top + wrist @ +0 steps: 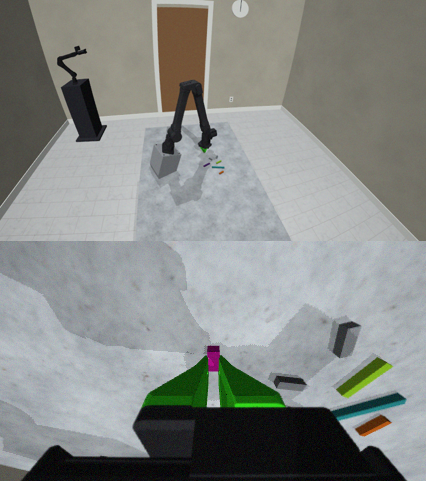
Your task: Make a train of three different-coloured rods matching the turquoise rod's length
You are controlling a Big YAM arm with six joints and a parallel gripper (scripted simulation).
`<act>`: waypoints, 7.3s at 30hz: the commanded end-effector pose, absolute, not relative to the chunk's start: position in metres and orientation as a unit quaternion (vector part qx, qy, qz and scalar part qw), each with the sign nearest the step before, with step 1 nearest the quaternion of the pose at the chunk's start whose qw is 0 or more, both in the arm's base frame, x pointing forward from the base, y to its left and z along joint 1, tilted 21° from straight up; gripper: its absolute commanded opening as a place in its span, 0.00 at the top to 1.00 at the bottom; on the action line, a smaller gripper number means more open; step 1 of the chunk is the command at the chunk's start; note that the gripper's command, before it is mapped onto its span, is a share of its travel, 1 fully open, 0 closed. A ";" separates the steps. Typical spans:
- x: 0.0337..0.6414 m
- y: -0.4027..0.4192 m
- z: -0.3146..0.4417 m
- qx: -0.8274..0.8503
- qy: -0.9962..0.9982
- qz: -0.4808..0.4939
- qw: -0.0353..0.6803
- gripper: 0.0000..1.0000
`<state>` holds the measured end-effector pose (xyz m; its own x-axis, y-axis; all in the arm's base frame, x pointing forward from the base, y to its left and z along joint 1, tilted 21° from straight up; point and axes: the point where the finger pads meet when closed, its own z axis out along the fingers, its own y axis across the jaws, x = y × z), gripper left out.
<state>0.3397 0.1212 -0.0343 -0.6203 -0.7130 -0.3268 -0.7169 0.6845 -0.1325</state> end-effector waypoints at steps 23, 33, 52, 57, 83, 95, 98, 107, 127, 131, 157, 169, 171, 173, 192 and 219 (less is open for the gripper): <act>0.356 0.131 -0.034 -0.395 0.897 0.005 0.199 0.96; 0.355 0.131 -0.035 -0.396 0.897 0.005 0.198 0.96; 0.355 0.131 -0.035 -0.396 0.897 0.005 0.198 0.96; 0.355 0.131 -0.035 -0.396 0.897 0.005 0.198 0.92; 0.354 0.130 -0.031 -0.396 0.897 0.005 0.199 0.77; 0.338 0.116 0.008 -0.396 0.898 0.002 0.193 0.77; 0.340 0.116 0.029 -0.396 0.896 0.002 0.201 0.77; 0.334 0.114 0.058 -0.397 0.895 0.002 0.206 0.77; 0.327 0.112 0.054 -0.397 0.896 0.003 0.200 0.00; 0.327 0.112 0.054 -0.397 0.896 0.003 0.200 0.00; 0.419 0.050 0.052 -0.526 0.828 -0.026 0.195 0.77; 0.425 0.042 0.050 -0.518 0.833 -0.028 0.193 0.77; 0.425 0.042 0.050 -0.518 0.833 -0.028 0.193 0.77; 0.425 0.042 0.050 -0.517 0.833 -0.028 0.193 0.77; 0.425 0.043 0.049 -0.518 0.833 -0.027 0.192 0.77; 0.429 0.053 0.020 -0.517 0.835 -0.022 0.186 0.77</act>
